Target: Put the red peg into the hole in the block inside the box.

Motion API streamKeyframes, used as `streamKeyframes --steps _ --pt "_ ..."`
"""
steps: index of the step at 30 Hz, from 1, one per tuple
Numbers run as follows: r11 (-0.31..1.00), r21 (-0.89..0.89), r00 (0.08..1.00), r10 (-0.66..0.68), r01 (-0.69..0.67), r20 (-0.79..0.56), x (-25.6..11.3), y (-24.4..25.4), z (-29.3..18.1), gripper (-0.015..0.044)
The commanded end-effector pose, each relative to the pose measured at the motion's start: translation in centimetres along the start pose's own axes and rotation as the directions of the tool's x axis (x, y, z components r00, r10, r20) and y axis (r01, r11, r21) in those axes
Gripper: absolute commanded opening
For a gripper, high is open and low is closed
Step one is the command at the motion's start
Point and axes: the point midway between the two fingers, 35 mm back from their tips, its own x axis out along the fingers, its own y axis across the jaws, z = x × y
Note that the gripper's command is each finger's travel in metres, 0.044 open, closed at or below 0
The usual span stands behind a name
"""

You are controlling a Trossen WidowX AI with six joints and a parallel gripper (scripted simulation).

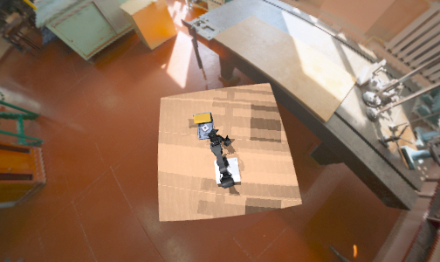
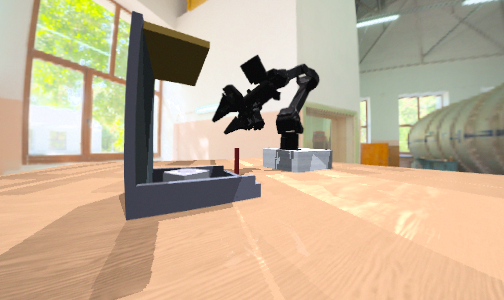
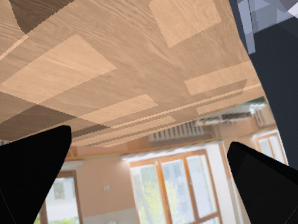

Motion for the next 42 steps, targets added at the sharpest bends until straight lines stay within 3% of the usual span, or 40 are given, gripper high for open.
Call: streamKeyframes --steps 1,9,17,26,42 --pt "0.985 -0.163 0.998 -0.061 0.062 0.01 -0.5 -0.3 1.5 0.044" --pt "0.894 -0.424 0.989 -0.147 0.146 0.032 -1.0 -0.4 4.0 0.044" --pt "0.883 -0.444 0.988 -0.154 0.153 0.034 -1.1 -0.4 4.2 0.044" --pt "0.883 -0.445 0.988 -0.154 0.153 0.033 -0.9 -0.3 4.0 0.022" --pt "0.883 -0.445 0.988 -0.153 0.152 0.034 -0.5 -0.4 4.4 0.022"
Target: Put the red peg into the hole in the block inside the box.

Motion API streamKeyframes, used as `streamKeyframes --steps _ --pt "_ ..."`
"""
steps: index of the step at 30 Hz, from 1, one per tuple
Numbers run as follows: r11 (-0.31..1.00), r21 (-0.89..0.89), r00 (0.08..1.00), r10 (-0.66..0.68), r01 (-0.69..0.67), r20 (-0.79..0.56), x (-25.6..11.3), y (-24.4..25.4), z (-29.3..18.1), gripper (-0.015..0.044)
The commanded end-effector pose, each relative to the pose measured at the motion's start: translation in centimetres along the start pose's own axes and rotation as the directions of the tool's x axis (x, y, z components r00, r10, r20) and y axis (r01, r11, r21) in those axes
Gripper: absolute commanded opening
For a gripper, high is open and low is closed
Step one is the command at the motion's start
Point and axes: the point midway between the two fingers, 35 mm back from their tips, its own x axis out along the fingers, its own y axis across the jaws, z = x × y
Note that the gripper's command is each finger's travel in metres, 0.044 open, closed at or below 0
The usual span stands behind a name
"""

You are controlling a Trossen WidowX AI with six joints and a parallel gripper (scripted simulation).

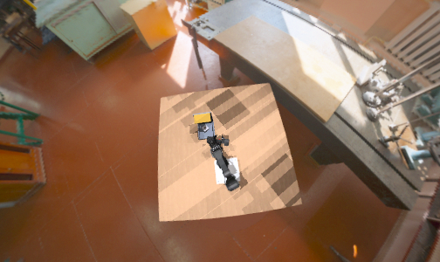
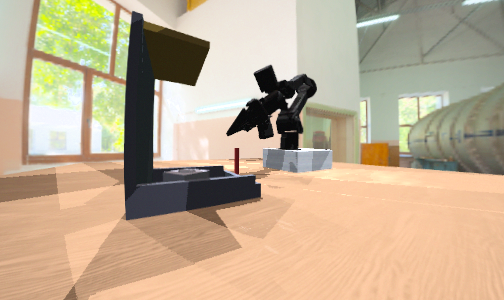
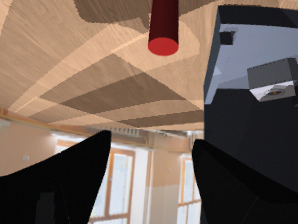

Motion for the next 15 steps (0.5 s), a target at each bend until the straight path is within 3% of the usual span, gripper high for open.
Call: streamKeyframes --steps 1,15 --pt "1.0 -0.009 1.0 0.0 0.0 0.01 0.5 -0.1 0.5 0.022" --pt "1.0 -0.011 1.0 0.004 -0.004 0.016 2.3 -0.4 2.1 0.022"
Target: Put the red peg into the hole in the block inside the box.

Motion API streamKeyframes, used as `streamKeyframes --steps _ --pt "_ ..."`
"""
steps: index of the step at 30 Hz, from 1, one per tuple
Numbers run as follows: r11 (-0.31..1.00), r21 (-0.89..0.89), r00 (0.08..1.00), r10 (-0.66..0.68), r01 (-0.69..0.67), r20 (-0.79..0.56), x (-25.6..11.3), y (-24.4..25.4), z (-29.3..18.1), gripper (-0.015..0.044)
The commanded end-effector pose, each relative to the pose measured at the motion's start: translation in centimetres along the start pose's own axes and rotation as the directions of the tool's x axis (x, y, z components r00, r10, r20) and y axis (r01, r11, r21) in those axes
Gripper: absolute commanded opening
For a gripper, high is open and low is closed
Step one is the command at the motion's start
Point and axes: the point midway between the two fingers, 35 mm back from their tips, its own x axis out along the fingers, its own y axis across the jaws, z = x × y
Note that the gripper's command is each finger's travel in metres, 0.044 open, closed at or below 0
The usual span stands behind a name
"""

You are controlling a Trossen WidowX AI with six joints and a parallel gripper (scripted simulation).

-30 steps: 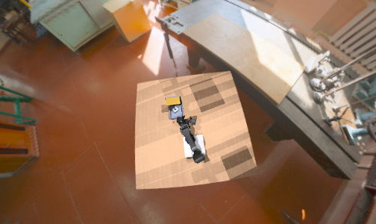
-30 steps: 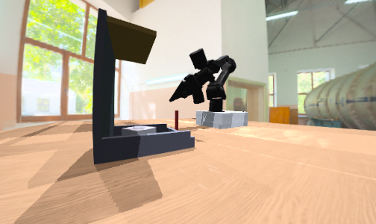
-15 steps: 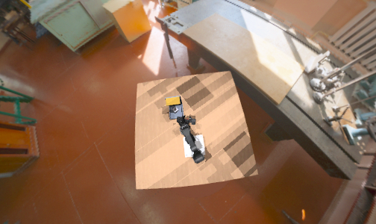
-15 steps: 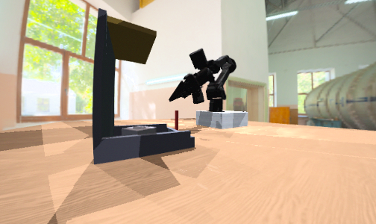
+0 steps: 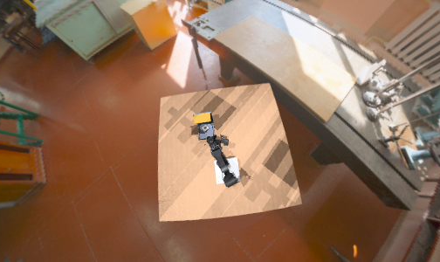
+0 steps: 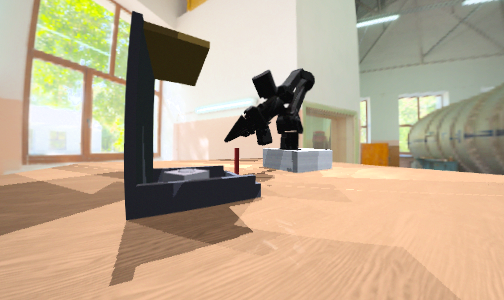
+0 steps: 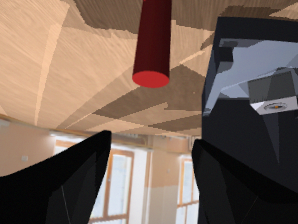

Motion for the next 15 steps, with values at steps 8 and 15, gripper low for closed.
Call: streamKeyframes --steps 8,15 --pt "1.0 -0.008 1.0 0.01 -0.009 0.016 1.4 0.1 1.9 0.022" --pt "1.0 -0.009 1.0 0.012 -0.011 0.02 2.0 0.2 2.8 0.022"
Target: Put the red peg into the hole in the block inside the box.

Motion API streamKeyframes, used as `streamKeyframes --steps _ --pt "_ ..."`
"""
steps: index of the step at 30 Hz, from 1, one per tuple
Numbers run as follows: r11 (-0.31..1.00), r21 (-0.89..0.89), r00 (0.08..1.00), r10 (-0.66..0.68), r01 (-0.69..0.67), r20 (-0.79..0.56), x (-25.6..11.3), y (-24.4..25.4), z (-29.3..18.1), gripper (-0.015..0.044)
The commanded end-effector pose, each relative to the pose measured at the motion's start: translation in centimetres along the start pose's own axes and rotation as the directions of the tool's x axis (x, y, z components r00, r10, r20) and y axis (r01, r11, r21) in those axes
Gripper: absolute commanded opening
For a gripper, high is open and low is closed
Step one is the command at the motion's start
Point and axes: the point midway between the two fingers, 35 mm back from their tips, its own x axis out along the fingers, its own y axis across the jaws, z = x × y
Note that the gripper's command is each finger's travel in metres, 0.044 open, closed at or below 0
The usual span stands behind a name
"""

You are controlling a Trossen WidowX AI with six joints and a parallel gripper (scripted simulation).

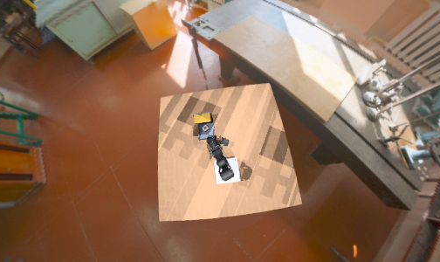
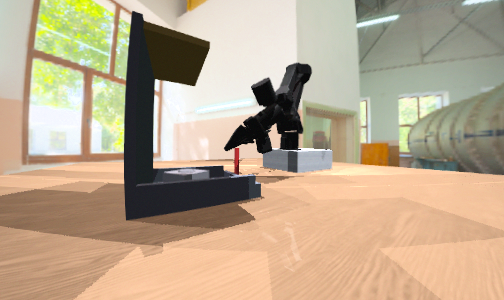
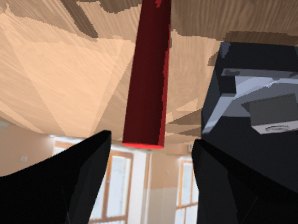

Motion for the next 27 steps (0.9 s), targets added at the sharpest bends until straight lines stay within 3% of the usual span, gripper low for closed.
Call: streamKeyframes --steps 1,25,27 --pt "1.0 -0.002 1.0 0.01 -0.01 0.012 0.4 0.3 1.0 0.022" --pt "1.0 -0.005 1.0 0.014 -0.014 0.018 1.1 0.7 2.6 0.022" --pt "1.0 -0.007 1.0 0.008 -0.007 0.015 1.1 0.5 2.5 0.0167"
